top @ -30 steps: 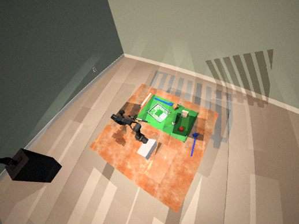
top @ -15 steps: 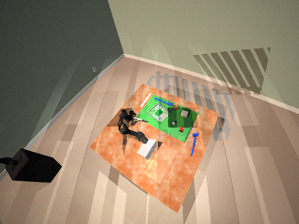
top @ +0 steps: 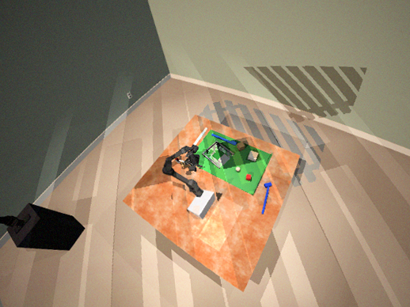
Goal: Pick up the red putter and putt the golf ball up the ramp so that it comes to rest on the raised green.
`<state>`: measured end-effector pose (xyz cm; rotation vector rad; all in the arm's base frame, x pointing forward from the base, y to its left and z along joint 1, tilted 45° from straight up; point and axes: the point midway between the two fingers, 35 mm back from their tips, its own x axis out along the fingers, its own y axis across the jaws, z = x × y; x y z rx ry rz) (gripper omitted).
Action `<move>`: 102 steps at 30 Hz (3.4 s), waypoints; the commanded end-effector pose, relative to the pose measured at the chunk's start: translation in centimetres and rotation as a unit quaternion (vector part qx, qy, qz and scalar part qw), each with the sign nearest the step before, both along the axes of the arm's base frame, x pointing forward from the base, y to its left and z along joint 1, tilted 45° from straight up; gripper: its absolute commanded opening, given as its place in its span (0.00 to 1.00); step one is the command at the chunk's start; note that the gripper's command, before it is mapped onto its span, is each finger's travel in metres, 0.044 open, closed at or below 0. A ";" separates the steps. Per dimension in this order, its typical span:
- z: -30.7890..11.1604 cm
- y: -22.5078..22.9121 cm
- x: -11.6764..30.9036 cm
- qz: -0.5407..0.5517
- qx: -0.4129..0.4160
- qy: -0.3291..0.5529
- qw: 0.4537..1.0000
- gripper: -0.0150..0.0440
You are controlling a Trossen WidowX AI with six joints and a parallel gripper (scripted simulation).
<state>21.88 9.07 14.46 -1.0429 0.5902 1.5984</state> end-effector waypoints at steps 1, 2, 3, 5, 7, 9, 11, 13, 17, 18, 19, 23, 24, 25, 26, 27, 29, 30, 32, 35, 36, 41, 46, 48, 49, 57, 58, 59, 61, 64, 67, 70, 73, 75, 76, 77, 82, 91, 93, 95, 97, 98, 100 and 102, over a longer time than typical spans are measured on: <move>0.5 -1.8 0.9 -0.028 0.135 0.035 0.990 1.00; 0.7 -2.3 1.2 -0.041 0.169 0.035 0.984 1.00; 1.0 -3.0 1.6 -0.056 0.202 0.033 0.977 1.00; 1.4 -3.9 2.3 -0.080 0.247 0.024 0.966 1.00; 1.4 -4.0 2.4 -0.083 0.252 0.023 0.964 1.00; 1.4 -4.0 2.4 -0.083 0.252 0.023 0.964 1.00; 1.4 -4.0 2.4 -0.083 0.252 0.023 0.964 1.00; 1.4 -4.0 2.4 -0.083 0.252 0.023 0.964 1.00; 1.0 -3.6 2.4 -0.083 0.252 0.023 0.964 1.00; 0.8 -3.4 2.5 -0.083 0.252 0.023 0.964 1.00; 0.5 -3.1 2.5 -0.083 0.252 0.023 0.964 1.00; -0.2 -2.4 2.6 -0.083 0.252 0.023 0.964 1.00; -0.2 -2.4 2.6 -0.083 0.252 0.023 0.964 1.00; -0.3 -2.3 2.6 -0.083 0.252 0.023 0.964 1.00; -0.4 -2.2 2.6 -0.083 0.252 0.022 0.964 1.00; -0.6 -2.0 2.7 -0.083 0.252 0.022 0.964 1.00; -1.2 -1.4 2.7 -0.083 0.252 0.022 0.964 1.00; -1.4 -1.2 2.8 -0.083 0.252 0.022 0.964 1.00; -1.8 -0.8 2.8 -0.083 0.253 0.022 0.964 1.00; -1.8 -0.7 2.8 -0.083 0.253 0.022 0.964 1.00; -1.8 -0.7 2.8 -0.083 0.253 0.022 0.964 1.00; -2.2 -0.4 2.9 -0.083 0.253 0.022 0.964 1.00; -2.8 0.2 3.0 -0.083 0.253 0.022 0.964 1.00; -3.0 0.4 3.0 -0.083 0.253 0.022 0.964 1.00; -3.1 0.5 3.0 -0.083 0.253 0.022 0.964 1.00; -3.2 0.7 3.2 -0.082 0.251 0.019 0.964 0.91; -3.2 0.7 3.2 -0.082 0.251 0.019 0.964 0.87; -3.2 0.7 3.2 -0.082 0.251 0.019 0.964 0.82; -3.2 0.7 3.2 -0.082 0.251 0.019 0.964 0.73; -3.2 0.7 3.2 -0.082 0.251 0.019 0.964 0.60; -3.2 0.7 3.2 -0.082 0.251 0.019 0.964 0.47; -3.2 0.7 3.2 -0.082 0.251 0.019 0.964 0.33; -3.2 0.7 3.2 -0.082 0.251 0.019 0.964 0.30; -3.2 0.7 3.2 -0.082 0.251 0.019 0.964 0.28; -3.2 0.7 3.2 -0.082 0.251 0.019 0.964 0.26; -3.2 0.7 3.2 -0.082 0.251 0.019 0.964 0.25; -2.4 -0.4 3.3 -0.094 0.247 0.023 0.964 0.25; 1.0 -4.0 2.9 -0.136 0.239 0.039 0.961 0.25; 1.8 -4.8 2.6 -0.144 0.238 0.044 0.959 0.25; 2.7 -5.5 2.3 -0.153 0.238 0.048 0.958 0.25; 3.5 -6.1 2.0 -0.161 0.239 0.052 0.956 0.25; 3.7 -6.3 2.0 -0.163 0.239 0.053 0.956 0.25; 3.8 -6.3 1.9 -0.163 0.239 0.053 0.956 0.25; 3.0 -6.0 2.1 -0.162 0.238 0.055 0.956 0.25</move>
